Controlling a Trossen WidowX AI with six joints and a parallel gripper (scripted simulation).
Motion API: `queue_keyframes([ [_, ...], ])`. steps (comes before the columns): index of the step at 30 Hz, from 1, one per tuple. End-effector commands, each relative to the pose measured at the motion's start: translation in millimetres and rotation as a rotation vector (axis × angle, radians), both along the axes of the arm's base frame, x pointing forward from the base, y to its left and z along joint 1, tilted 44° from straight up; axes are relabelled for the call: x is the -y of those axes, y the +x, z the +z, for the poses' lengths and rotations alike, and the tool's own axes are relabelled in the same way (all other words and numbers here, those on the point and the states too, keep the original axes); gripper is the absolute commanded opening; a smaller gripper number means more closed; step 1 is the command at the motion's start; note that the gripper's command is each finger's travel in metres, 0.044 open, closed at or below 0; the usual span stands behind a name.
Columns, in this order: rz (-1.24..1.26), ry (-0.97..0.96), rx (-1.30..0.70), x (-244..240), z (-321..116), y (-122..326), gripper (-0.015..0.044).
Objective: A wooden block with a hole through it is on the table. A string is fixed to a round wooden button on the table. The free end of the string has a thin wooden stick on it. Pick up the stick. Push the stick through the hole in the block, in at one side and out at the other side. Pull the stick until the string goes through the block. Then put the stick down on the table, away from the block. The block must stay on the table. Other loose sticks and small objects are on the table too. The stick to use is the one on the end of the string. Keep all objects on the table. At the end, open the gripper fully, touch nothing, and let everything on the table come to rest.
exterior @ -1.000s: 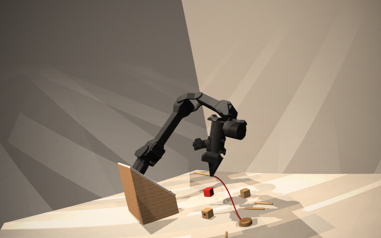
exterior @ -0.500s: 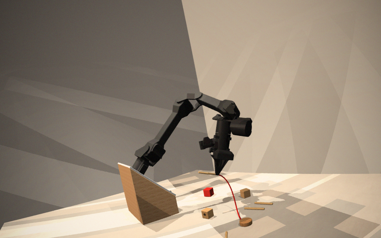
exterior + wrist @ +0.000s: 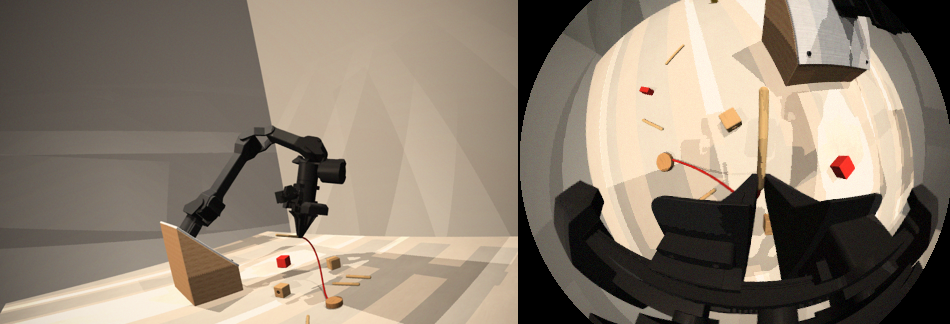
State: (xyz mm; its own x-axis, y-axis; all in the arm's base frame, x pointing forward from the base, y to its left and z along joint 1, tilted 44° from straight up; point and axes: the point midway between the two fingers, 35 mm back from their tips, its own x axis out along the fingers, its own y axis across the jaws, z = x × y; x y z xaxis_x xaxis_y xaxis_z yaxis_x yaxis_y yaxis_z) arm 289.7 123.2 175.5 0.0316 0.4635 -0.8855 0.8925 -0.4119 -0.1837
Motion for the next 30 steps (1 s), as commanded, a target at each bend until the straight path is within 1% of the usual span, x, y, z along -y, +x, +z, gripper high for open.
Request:
queue_keyframes([
  [1, 0.077, -0.02, 0.094, -4.1, 10.4, 4.6, 0.0],
  [4, 0.118, -0.031, 0.134, -6.6, 13.6, 6.3, 0.0],
  [13, 0.133, -0.034, 0.149, -7.4, 14.5, 7.1, 0.0],
  [26, 0.363, -0.09, 0.371, -18.8, 29.3, 19.4, 0.0],
  [30, 0.375, -0.093, 0.383, -19.4, 30.2, 20.0, 0.0],
])
